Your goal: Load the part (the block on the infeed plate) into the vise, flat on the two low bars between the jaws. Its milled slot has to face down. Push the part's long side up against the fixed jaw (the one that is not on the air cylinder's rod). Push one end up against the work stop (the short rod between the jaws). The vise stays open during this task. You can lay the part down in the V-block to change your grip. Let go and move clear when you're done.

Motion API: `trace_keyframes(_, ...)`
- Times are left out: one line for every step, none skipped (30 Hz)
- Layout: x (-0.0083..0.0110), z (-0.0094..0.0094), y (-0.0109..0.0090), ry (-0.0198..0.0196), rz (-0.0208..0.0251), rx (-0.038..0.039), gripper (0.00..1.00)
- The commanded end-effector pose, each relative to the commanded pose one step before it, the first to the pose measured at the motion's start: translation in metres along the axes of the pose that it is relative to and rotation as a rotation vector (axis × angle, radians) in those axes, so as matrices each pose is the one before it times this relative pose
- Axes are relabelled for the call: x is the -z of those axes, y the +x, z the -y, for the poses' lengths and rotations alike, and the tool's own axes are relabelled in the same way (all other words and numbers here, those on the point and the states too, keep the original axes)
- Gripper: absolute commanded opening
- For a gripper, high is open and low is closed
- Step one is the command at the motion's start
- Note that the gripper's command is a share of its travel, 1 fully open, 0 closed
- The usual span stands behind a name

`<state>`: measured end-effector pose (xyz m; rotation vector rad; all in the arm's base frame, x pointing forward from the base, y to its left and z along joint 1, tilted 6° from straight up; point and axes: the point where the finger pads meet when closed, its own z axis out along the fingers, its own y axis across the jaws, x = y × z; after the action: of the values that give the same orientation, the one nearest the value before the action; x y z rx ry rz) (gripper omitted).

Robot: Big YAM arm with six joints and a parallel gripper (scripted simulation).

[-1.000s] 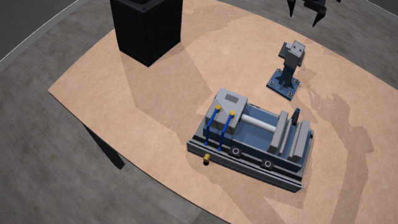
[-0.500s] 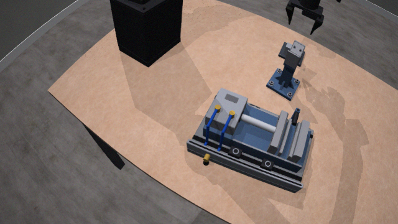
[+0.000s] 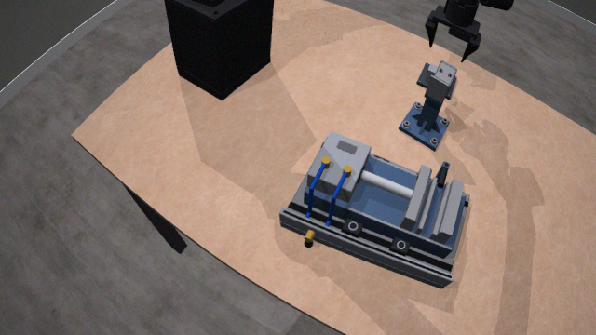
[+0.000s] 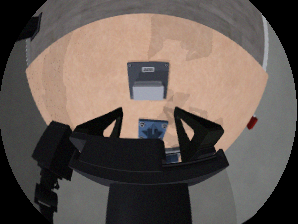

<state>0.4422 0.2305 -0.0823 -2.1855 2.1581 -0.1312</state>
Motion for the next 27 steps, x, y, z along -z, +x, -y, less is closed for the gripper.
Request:
trace_keyframes(-0.01104,0.00638,0.00139,0.00491,0.00681,0.00123,0.81)
trace_keyframes(-0.00201,0.00118,-0.00005,0.00174,0.00078,-0.00108,0.81)
trace_keyframes(0.00000,0.00000,0.00000,0.00000,0.00000,0.00000,0.81)
trace_keyframes(0.00000,0.00000,0.00000,0.00000,0.00000,0.00000,0.81)
trace_keyframes(-0.00042,0.00173,-0.00086,0.00468,0.00236,-0.00184,0.81)
trace_keyframes(-0.00345,0.00041,-0.00005,-0.00091,-0.00048,0.00066,0.81)
trace_keyframes(-0.00179,0.00138,-0.00057,0.00238,0.00123,0.00015,0.81)
trace_keyframes(-0.00173,0.00140,-0.00070,0.00250,0.00131,0.00004,0.81)
trace_keyframes(-0.00165,0.00149,-0.00090,0.00276,0.00148,0.00006,0.81)
trace_keyframes(-0.00163,0.00146,-0.00094,0.00276,0.00149,0.00022,0.81)
trace_keyframes(-0.00153,0.00165,-0.00099,0.00305,0.00163,0.00018,0.81)
trace_keyframes(-0.00163,0.00144,-0.00075,0.00260,0.00136,-0.00008,0.81)
trace_keyframes(-0.00222,-0.00010,0.00017,-0.00018,-0.00011,-0.00029,0.81)
trace_keyframes(-0.00220,-0.00005,0.00028,-0.00017,-0.00017,-0.00044,0.81)
trace_keyframes(-0.00230,-0.00043,0.00047,-0.00082,-0.00051,-0.00036,0.81)
trace_keyframes(-0.00241,-0.00087,0.00058,-0.00152,-0.00084,-0.00013,0.81)
trace_keyframes(-0.00205,-0.00011,0.00004,-0.00009,-0.00006,0.00010,0.81)
trace_keyframes(-0.00163,0.00083,-0.00060,0.00161,0.00088,0.00023,0.81)
trace_keyframes(-0.00194,-0.00015,-0.00021,-0.00001,0.00008,0.00041,0.81)
trace_keyframes(0.00000,0.00000,0.00000,0.00000,0.00000,0.00000,0.81)
trace_keyframes(0.00000,0.00000,0.00000,0.00000,0.00000,0.00000,0.81)
trace_keyframes(0.00081,0.00017,-0.00126,0.00387,0.00230,0.00076,0.81)
trace_keyframes(-0.00461,-0.00078,0.00072,-0.00420,-0.00224,0.00023,0.81)
trace_keyframes(-0.00189,0.00008,0.00051,-0.00013,-0.00023,-0.00067,0.81)
trace_keyframes(-0.00184,0.00009,0.00050,-0.00011,-0.00026,-0.00082,0.81)
trace_keyframes(-0.00179,0.00001,0.00033,-0.00015,-0.00014,-0.00056,0.81)
trace_keyframes(-0.00173,-0.00010,0.00012,-0.00014,-0.00009,-0.00009,0.81)
